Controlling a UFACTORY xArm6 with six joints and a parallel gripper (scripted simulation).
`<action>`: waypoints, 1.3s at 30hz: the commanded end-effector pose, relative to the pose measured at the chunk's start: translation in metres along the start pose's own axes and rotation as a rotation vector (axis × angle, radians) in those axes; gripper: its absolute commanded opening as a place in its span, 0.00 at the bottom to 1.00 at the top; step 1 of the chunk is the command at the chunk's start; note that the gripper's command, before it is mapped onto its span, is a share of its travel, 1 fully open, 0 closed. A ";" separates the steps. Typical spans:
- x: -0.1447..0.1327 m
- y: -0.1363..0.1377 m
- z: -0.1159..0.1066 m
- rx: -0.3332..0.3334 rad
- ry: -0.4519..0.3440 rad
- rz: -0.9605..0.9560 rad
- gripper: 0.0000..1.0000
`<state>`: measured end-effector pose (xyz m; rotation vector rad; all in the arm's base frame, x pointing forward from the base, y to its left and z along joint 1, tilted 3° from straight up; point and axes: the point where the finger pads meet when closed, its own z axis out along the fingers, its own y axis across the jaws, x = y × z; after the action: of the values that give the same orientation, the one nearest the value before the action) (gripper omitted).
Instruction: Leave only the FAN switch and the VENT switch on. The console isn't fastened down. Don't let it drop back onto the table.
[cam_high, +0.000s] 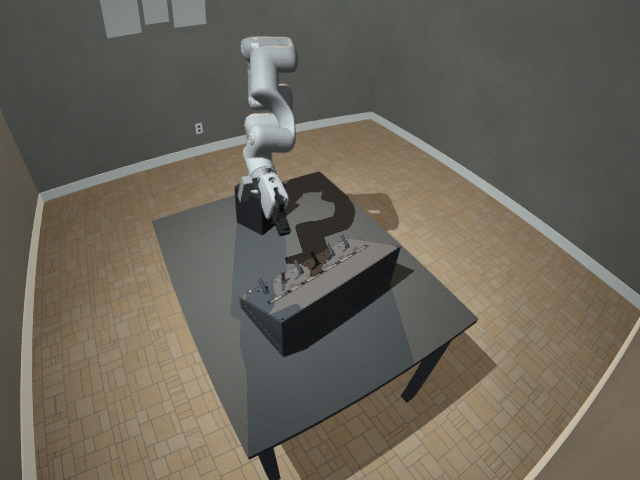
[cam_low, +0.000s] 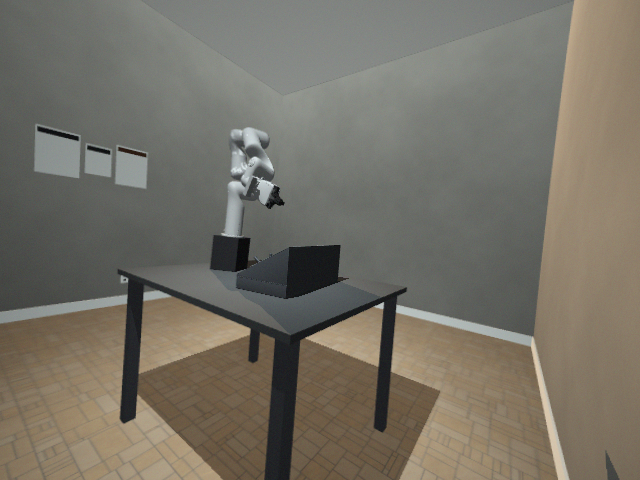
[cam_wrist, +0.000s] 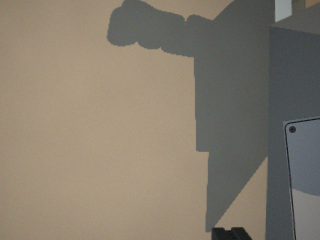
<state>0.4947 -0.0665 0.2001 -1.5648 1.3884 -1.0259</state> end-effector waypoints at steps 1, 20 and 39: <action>0.026 -0.043 0.006 0.090 0.100 0.246 0.00; 0.118 -0.071 -0.056 0.502 0.377 1.126 0.00; 0.029 -0.011 -0.095 0.774 0.568 1.815 0.00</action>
<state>0.4190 -0.1183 0.2429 0.5484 1.7193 -0.5136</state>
